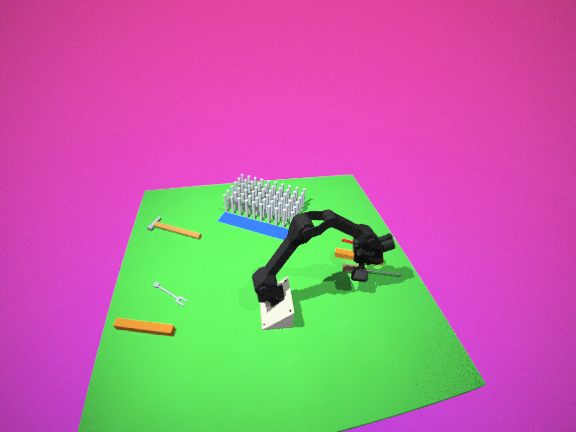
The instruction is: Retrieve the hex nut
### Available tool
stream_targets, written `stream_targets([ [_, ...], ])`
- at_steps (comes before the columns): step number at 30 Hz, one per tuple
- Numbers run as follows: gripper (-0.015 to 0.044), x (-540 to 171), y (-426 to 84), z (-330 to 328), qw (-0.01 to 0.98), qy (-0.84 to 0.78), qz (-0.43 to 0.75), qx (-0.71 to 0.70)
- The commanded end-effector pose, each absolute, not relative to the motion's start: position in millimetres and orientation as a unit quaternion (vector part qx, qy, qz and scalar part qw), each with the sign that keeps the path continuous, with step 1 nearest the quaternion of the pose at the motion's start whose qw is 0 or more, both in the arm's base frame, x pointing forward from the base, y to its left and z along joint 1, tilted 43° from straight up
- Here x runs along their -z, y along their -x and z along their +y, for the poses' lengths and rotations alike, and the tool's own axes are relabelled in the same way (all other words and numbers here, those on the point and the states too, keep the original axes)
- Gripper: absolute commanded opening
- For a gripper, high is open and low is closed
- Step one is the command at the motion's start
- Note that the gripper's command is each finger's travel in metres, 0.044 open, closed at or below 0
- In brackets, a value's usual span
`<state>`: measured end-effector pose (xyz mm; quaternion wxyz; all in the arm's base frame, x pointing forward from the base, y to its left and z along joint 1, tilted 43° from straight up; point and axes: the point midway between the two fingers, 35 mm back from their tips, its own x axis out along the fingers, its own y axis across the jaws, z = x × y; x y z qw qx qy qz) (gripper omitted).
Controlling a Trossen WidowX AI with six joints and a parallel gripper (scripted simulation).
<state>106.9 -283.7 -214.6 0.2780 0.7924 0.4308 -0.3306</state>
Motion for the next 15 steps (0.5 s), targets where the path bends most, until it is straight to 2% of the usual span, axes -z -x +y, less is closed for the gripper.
stream_targets([
  [1, 0.0280, 220, -107, -277, 0.274, -0.794, 0.431, 0.329],
  [15, 0.0280, 237, -108, -261, 0.274, -0.795, 0.431, 0.329],
])
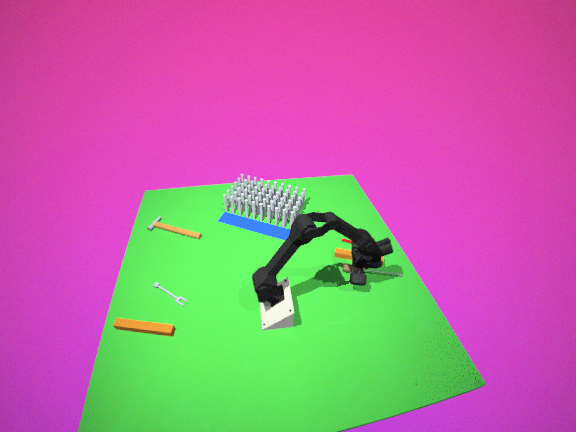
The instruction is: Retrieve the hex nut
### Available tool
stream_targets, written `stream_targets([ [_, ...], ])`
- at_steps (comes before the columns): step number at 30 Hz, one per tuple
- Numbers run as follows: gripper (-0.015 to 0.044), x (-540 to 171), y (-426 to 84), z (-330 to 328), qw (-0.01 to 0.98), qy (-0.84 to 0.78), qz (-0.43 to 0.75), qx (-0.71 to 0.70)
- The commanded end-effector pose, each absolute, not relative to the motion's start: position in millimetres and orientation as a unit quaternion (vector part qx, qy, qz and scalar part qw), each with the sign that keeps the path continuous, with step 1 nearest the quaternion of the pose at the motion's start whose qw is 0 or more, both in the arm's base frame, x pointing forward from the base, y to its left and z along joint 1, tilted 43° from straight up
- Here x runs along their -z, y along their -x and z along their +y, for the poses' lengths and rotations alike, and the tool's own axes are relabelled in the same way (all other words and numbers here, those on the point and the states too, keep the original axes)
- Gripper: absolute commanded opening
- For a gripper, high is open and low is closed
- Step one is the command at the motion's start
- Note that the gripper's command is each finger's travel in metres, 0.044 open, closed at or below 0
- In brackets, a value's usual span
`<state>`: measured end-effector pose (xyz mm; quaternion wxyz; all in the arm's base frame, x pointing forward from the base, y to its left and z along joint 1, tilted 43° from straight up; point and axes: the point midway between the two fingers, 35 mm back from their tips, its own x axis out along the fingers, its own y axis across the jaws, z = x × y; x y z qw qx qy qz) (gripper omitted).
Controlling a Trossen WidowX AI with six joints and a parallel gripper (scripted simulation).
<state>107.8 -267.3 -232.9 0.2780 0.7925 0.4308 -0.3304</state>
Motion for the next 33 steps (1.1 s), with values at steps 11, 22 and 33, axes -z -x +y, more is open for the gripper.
stream_targets([
  [11, 0.0208, 242, -108, -256, 0.274, -0.795, 0.431, 0.329],
  [22, 0.0075, 233, -108, -265, 0.274, -0.794, 0.431, 0.329],
  [33, 0.0000, 195, -106, -295, 0.275, -0.794, 0.431, 0.329],
])
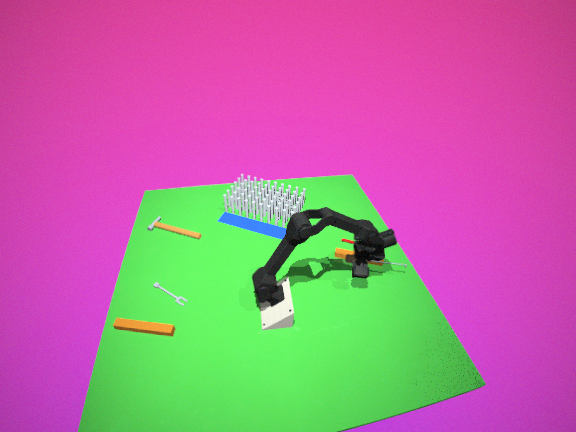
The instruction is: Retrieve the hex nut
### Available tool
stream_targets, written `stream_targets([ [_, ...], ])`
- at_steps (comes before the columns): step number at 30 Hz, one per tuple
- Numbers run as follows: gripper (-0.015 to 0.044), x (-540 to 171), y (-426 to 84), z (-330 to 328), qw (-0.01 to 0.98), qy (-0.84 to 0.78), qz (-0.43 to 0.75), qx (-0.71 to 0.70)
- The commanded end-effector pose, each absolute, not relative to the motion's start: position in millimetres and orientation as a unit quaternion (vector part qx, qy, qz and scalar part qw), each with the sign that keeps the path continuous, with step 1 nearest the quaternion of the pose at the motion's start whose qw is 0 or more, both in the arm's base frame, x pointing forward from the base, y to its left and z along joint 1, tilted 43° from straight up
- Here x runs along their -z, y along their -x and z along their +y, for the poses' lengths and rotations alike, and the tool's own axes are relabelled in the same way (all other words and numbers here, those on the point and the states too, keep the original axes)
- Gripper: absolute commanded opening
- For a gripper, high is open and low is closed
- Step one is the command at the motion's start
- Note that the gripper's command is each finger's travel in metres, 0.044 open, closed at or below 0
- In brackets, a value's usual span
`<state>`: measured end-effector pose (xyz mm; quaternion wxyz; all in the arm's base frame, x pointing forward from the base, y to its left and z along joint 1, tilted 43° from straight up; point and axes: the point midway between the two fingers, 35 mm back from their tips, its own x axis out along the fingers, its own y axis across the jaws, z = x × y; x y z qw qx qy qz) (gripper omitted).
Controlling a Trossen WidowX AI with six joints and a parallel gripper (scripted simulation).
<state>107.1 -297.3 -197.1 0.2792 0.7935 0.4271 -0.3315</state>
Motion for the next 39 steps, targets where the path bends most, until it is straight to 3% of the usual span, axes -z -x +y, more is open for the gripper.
stream_targets([
  [1, 0.0000, 194, -105, -293, 0.275, -0.794, 0.431, 0.329],
  [39, 0.0000, 207, -96, -241, 0.271, -0.795, 0.430, 0.329],
])
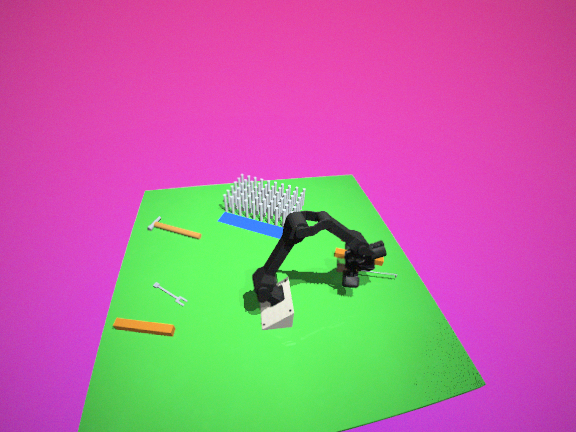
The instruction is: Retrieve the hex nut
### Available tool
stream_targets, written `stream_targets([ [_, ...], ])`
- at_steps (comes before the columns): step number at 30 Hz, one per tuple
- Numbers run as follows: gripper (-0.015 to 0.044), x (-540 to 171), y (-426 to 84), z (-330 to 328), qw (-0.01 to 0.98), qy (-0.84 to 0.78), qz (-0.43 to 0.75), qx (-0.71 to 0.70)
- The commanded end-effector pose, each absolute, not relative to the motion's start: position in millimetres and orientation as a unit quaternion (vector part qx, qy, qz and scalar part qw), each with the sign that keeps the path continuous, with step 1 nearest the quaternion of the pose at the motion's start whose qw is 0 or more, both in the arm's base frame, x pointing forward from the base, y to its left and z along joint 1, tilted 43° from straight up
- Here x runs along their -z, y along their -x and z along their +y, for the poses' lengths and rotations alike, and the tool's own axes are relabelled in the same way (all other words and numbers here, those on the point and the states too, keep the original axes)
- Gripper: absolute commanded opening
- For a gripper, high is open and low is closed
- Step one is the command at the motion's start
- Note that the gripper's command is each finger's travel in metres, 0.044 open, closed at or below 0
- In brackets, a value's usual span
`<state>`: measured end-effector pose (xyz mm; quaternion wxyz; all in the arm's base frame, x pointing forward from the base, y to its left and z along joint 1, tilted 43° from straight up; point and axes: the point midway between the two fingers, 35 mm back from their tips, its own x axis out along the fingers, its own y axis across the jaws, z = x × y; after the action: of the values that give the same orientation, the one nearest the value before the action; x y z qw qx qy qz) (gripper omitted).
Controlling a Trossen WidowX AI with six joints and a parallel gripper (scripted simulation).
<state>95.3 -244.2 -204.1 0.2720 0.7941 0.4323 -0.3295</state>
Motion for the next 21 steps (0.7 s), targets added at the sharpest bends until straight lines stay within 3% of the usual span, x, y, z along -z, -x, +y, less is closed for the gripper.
stream_targets([
  [1, 0.0000, 209, -96, -240, 0.271, -0.795, 0.431, 0.329],
  [21, 0.0000, 225, -97, -226, 0.277, -0.795, 0.429, 0.329],
])
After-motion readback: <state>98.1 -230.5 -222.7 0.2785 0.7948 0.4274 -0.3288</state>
